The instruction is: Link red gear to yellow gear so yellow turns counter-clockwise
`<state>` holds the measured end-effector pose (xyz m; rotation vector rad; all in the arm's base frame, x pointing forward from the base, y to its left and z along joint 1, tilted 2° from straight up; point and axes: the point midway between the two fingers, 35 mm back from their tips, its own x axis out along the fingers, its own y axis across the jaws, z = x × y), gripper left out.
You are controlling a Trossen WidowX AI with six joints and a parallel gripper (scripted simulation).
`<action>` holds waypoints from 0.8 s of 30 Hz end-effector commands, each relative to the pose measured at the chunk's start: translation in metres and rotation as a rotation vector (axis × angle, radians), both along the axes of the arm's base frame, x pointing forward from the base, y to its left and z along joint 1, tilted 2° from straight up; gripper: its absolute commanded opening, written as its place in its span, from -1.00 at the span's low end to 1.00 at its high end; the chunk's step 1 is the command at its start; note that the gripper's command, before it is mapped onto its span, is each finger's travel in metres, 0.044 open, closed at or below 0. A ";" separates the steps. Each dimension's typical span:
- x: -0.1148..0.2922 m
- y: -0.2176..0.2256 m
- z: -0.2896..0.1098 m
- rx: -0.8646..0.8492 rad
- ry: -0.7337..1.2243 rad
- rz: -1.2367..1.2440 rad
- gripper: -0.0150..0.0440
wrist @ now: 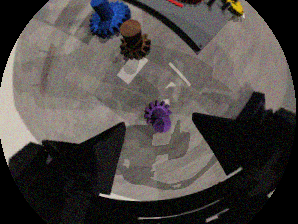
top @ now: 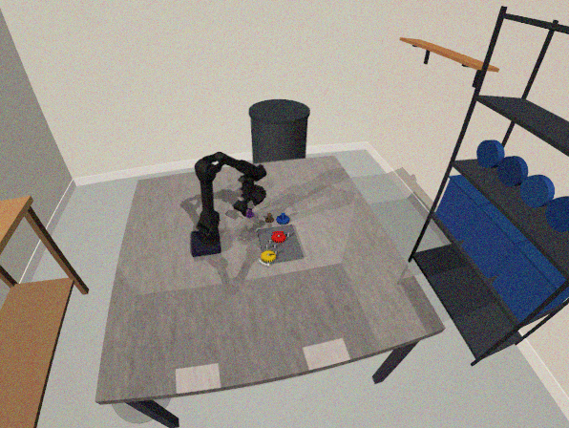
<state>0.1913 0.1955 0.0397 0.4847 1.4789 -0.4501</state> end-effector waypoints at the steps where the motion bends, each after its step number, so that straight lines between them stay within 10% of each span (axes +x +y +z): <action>1: -0.001 -0.001 -0.002 -0.002 0.003 -0.003 0.82; 13: -0.001 -0.001 -0.002 -0.002 0.003 -0.003 -0.25; 24: 0.000 0.000 0.003 -0.002 0.003 -0.003 -0.49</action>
